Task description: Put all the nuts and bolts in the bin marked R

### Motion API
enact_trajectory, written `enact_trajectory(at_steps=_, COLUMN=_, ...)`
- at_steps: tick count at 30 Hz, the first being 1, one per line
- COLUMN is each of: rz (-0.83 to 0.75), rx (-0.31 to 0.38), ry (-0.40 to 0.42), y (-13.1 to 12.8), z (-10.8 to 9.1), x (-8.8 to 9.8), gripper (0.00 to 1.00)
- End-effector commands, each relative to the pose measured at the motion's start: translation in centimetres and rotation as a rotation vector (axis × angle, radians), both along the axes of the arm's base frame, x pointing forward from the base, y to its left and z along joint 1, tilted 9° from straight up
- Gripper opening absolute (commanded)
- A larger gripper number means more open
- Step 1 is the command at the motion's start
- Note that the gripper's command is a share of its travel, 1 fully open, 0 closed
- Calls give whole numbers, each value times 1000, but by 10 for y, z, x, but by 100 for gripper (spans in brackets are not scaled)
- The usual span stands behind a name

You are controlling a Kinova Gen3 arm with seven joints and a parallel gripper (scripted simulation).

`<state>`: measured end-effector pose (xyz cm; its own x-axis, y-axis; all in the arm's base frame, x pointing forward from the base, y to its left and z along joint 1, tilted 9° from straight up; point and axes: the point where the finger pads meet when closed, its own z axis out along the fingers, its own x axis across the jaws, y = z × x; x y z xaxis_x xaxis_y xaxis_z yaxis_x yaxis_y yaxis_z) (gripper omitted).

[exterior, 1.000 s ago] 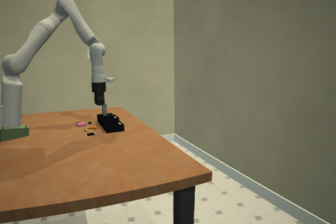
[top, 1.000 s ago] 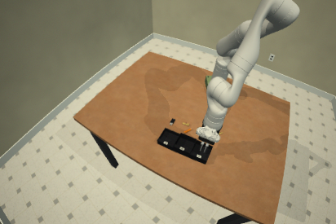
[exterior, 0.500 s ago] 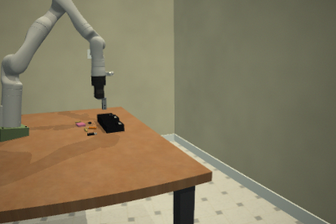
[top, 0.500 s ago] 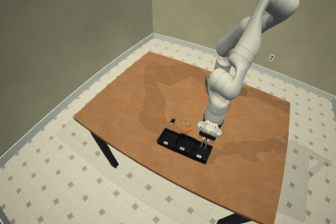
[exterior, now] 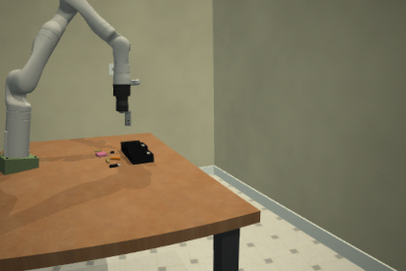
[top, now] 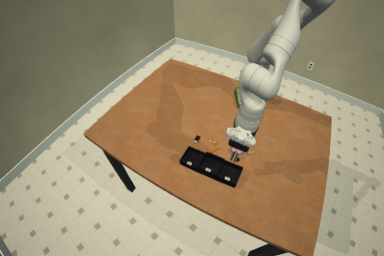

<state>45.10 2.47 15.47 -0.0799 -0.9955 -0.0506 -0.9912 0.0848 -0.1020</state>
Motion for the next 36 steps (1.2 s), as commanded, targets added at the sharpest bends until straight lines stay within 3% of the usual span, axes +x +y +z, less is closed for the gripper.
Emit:
enact_trajectory(at_steps=1, rz=18, rx=18, ry=-34, y=10, z=34, x=5, gripper=31)
enact_trajectory(at_steps=7, rz=18, rx=18, ry=-34, y=7, z=84, x=-2, gripper=31)
enact_trajectory(at_steps=19, rz=18, rx=18, ry=-34, y=7, z=85, x=-2, gripper=31)
enact_trajectory(at_steps=20, rz=-32, rx=24, ry=-31, y=7, z=77, x=-6, gripper=64)
enact_trajectory(at_steps=26, rz=-329, rx=60, ry=-15, y=11, z=32, x=-27, gripper=64)
enact_trajectory(at_steps=28, rz=-329, rx=60, ry=-15, y=11, z=32, x=-27, gripper=64)
enact_trajectory(at_steps=36, rz=-726, rx=108, ry=7, y=17, z=-28, x=-55, gripper=64)
